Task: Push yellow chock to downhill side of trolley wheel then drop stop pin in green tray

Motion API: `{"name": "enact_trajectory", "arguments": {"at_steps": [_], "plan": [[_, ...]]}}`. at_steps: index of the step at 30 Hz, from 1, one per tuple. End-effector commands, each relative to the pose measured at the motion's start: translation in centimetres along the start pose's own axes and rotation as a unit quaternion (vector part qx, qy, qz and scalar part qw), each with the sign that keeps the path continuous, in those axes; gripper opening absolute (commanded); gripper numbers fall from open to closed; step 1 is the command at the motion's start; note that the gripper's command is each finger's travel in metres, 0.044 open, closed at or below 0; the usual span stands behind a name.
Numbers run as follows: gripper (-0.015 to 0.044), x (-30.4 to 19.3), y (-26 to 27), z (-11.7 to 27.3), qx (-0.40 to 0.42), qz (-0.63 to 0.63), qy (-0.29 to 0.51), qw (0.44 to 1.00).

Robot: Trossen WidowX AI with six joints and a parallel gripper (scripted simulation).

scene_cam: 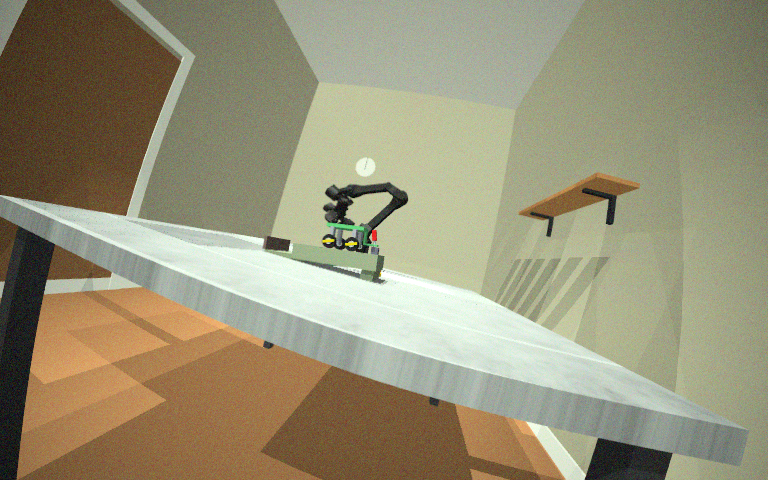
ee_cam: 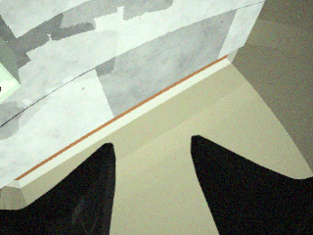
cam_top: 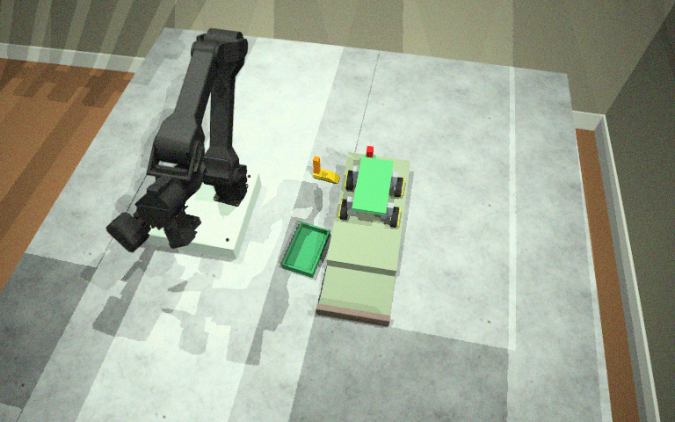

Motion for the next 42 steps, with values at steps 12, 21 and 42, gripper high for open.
{"name": "enact_trajectory", "arguments": {"at_steps": [12,21,42], "plan": [[0.019,7.9,0.5,4.6,-0.023,0.085,-0.151,0.985],[0.019,11.9,2.3,8.3,-0.03,0.147,-0.233,0.961],[0.019,16.9,10.4,17.8,-0.016,0.308,-0.383,0.871]]}}
Point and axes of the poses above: the point midway between the two fingers, 35 mm back from their tips, its own z axis back along the fingers, its own y axis across the jaws, x = y × z, the point moved 1 cm from there along z, back along the fingers, and after that the axes turned 13 degrees about -z, right-handed, at the moved point
